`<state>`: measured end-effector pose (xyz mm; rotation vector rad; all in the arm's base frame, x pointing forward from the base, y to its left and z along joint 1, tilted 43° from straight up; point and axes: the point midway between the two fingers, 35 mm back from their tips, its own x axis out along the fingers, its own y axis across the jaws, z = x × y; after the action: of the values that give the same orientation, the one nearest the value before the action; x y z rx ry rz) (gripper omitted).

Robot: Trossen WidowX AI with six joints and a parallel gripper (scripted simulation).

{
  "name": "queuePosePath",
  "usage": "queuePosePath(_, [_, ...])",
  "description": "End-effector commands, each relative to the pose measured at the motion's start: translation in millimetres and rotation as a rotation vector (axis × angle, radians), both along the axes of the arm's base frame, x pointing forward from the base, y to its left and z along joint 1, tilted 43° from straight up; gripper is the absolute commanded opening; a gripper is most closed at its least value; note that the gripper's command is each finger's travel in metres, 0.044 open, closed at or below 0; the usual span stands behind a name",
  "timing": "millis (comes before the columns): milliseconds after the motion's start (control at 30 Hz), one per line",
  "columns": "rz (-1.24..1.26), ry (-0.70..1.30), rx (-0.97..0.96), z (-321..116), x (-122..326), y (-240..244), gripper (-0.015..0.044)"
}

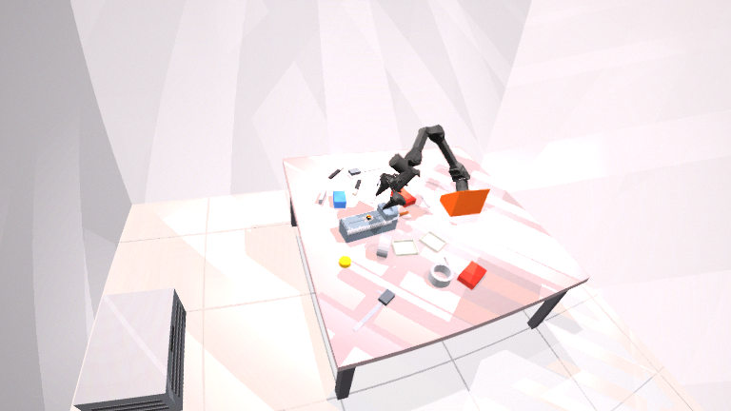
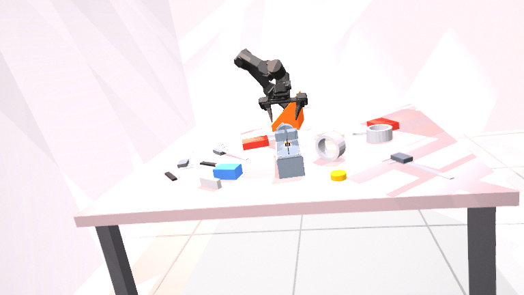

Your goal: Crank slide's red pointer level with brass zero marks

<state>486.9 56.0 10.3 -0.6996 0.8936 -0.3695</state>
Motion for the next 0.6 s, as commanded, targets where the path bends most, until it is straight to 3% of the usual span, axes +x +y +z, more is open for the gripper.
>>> queuePosePath(0, [0.001, -0.034, 0.008, 29, 5, 18, 0.0440])
queuePosePath(567, [0.092, -0.005, 0.023, 32, -60, 30, 0.0440])
